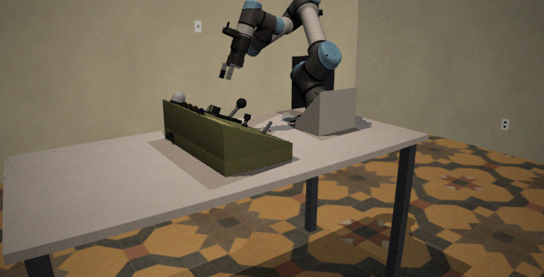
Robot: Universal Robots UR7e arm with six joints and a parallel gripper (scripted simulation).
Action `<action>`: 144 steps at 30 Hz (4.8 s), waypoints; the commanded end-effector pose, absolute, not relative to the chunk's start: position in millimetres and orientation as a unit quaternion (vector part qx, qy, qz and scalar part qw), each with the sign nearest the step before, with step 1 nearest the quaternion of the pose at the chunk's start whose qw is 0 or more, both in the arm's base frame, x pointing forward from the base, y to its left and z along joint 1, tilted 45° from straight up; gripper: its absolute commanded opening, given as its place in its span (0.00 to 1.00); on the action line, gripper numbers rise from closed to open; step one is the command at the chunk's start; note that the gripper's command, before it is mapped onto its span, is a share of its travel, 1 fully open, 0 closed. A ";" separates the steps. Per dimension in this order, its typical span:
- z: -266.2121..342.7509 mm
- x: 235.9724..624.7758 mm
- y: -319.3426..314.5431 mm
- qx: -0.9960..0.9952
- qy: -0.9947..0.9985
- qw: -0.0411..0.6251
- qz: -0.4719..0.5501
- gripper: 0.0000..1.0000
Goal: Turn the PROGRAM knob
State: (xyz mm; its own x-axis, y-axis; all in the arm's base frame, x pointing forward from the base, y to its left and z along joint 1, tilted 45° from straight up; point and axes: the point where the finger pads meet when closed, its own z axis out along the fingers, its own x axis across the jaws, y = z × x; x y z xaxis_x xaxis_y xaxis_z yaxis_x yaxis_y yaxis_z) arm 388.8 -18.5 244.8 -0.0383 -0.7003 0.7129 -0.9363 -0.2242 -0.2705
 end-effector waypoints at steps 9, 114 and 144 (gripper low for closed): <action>245.1 389.0 -18.4 0.677 -0.604 0.150 0.393 1.00; 252.9 402.5 -19.4 0.677 -0.604 0.150 0.393 1.00; 246.6 392.2 -18.8 0.677 -0.604 0.150 0.393 1.00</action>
